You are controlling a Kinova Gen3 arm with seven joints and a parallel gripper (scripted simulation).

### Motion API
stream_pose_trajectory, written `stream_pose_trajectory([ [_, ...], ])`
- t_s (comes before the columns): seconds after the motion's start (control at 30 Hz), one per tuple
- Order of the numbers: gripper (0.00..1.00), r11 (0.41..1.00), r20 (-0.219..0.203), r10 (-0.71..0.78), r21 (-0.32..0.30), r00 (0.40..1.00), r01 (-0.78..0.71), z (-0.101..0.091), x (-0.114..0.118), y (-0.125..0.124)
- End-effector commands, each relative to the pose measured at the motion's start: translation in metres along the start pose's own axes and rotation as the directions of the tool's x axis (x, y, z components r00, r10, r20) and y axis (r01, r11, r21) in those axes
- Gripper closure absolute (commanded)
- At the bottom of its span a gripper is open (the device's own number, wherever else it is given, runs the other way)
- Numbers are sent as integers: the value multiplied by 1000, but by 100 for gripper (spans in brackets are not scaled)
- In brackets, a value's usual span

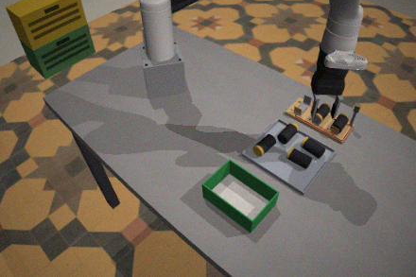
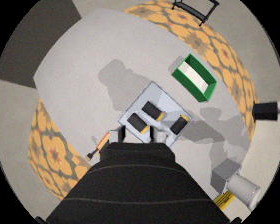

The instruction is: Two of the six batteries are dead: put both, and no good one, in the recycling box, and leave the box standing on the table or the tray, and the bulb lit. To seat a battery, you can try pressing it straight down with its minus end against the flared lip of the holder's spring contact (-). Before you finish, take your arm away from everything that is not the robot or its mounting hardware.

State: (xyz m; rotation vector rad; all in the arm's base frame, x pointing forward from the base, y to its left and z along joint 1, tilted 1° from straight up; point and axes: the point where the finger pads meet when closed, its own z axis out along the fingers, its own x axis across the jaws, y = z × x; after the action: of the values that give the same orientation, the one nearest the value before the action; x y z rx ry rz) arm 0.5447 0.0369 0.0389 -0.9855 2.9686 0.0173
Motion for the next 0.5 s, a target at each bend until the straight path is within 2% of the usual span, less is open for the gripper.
stream_pose_trajectory([
  [0.0,10,999,6,-39,0,999,39,-3,1,-2],
  [0.1,10,998,6,-61,0,998,61,-3,1,-2],
  [0.47,10,955,6,-297,1,955,297,-3,1,-2],
])
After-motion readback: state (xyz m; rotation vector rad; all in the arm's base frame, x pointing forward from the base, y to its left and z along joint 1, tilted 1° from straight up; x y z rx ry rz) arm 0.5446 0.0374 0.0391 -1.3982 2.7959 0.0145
